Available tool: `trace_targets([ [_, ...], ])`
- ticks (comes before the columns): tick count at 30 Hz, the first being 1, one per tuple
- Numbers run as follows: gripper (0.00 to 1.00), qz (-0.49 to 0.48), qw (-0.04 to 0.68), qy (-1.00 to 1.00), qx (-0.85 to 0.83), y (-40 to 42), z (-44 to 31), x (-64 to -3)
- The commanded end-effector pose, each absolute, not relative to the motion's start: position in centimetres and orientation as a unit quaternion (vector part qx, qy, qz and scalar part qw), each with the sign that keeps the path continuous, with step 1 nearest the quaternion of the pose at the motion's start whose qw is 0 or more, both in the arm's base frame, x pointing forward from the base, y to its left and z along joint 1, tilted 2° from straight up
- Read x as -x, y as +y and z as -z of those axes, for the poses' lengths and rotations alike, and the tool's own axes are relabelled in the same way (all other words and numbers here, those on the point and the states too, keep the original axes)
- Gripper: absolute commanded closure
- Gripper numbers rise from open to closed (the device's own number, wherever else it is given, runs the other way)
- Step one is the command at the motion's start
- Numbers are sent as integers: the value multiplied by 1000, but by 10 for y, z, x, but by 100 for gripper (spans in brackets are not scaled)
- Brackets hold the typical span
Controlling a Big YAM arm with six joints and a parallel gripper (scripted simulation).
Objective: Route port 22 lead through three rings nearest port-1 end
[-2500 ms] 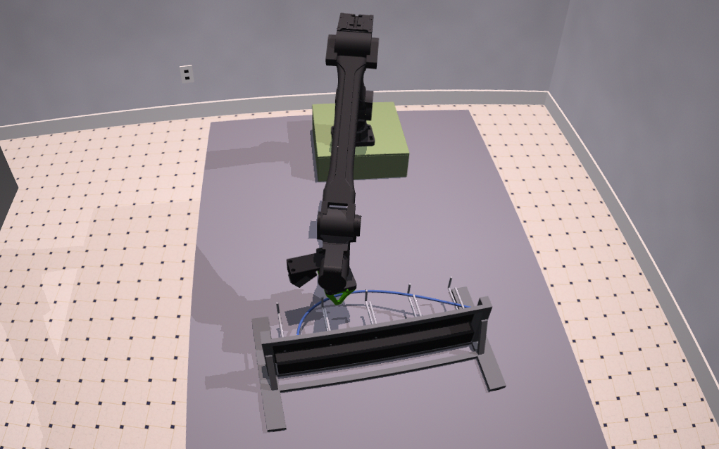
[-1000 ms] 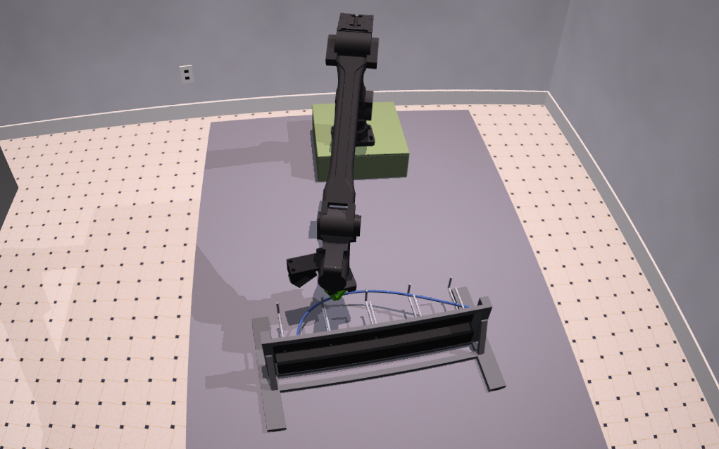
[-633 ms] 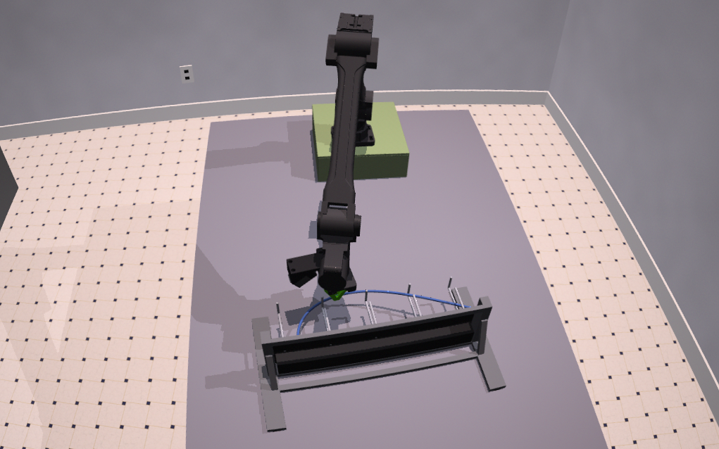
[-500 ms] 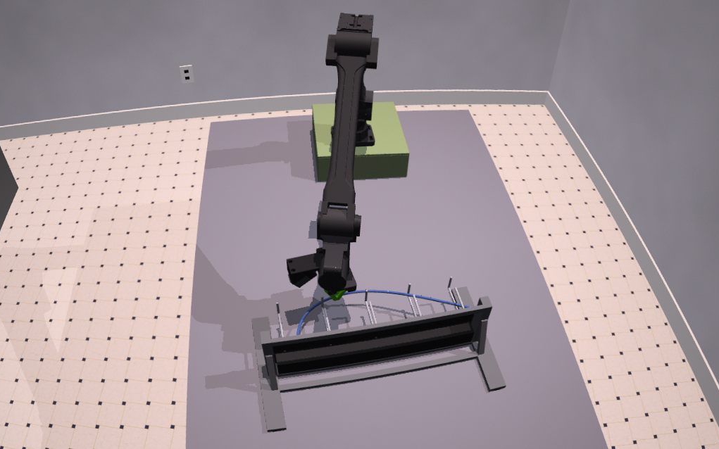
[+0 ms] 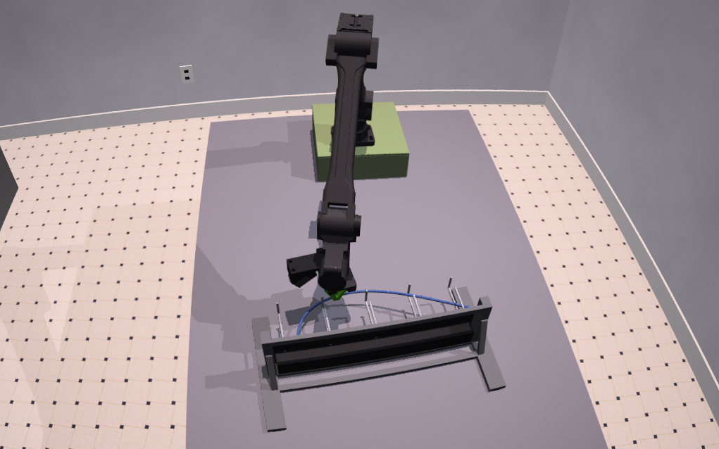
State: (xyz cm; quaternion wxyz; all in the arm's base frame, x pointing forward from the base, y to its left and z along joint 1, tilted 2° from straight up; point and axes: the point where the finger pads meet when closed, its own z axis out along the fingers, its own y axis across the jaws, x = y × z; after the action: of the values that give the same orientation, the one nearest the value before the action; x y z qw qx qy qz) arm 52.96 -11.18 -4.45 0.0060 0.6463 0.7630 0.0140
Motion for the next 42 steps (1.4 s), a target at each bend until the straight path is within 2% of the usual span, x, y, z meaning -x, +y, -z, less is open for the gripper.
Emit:
trace_targets([
  [1, 100, -17, 12, 765, -644, -106, 45, -534],
  [22, 100, -17, 13, 765, -644, -106, 44, -534],
  [42, 100, -32, 40, 764, -643, -112, -12, -555],
])
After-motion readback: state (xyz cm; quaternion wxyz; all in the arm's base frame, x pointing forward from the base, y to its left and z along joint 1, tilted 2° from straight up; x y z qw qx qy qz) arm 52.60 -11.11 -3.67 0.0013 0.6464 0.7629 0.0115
